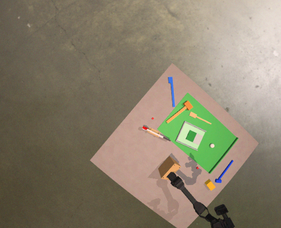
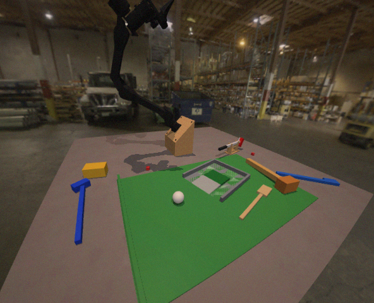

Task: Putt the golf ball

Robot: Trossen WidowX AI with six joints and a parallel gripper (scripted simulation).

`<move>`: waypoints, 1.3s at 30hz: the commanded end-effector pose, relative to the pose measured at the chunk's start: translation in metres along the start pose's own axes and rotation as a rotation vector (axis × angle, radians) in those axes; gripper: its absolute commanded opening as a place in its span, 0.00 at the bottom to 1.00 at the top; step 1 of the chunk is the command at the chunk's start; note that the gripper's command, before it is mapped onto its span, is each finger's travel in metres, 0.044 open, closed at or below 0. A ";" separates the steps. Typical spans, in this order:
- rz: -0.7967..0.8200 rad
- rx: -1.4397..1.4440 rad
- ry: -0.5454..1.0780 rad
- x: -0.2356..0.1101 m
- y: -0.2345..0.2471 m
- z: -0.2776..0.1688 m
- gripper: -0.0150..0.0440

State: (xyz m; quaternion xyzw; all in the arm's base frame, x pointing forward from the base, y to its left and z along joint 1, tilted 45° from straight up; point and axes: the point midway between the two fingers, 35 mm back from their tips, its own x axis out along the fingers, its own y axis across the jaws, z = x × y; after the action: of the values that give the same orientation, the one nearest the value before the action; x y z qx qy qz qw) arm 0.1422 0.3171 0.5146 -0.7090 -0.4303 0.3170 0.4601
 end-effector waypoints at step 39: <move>1.354 0.594 0.393 0.069 0.533 0.034 1.00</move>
State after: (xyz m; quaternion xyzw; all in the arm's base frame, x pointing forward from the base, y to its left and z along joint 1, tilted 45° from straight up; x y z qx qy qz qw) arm 0.3156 0.3140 0.0543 -0.7208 0.2117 0.5057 0.4242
